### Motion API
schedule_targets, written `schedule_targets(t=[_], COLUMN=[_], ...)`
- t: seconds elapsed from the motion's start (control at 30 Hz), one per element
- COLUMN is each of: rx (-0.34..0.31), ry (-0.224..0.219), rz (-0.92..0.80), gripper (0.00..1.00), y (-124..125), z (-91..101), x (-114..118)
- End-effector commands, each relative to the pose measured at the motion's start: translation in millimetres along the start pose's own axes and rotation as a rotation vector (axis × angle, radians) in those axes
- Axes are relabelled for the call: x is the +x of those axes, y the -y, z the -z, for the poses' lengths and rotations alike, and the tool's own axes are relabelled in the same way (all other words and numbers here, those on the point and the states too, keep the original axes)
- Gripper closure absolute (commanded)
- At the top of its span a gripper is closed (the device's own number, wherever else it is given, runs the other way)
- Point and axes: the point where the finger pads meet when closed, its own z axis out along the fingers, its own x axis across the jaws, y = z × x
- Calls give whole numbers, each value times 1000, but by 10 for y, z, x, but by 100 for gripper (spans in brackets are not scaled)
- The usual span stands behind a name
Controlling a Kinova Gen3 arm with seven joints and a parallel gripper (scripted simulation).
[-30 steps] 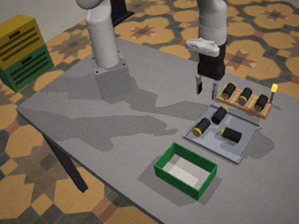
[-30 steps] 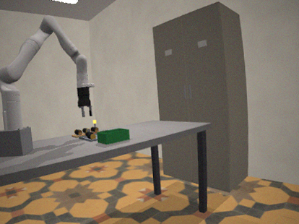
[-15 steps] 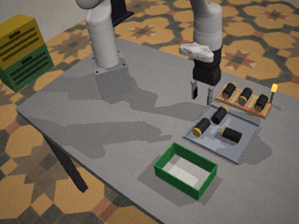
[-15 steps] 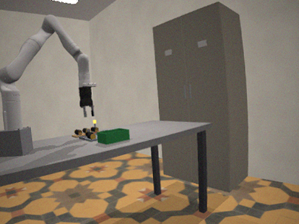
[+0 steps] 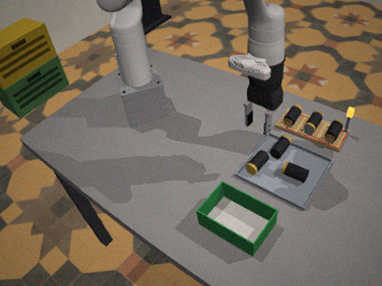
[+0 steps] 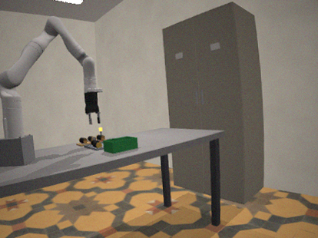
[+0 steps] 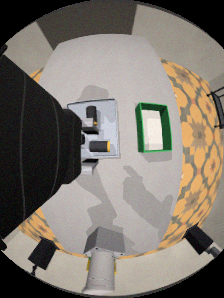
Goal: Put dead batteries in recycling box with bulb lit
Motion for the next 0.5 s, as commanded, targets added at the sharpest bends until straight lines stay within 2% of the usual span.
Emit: schedule_targets(t=[0.0, 0.2, 0.33, 0.4, 0.47], rx=[0, 0, 0, 0, 0], ry=[1, 1, 1, 1, 1], rz=[1, 1, 1, 1, 1], gripper=[10, 10, 10, 10, 10], y=[-3, -3, -3, -3, -3], z=[5, -27, -185, -185, -308], x=[-5, -5, -5, -5, -6])
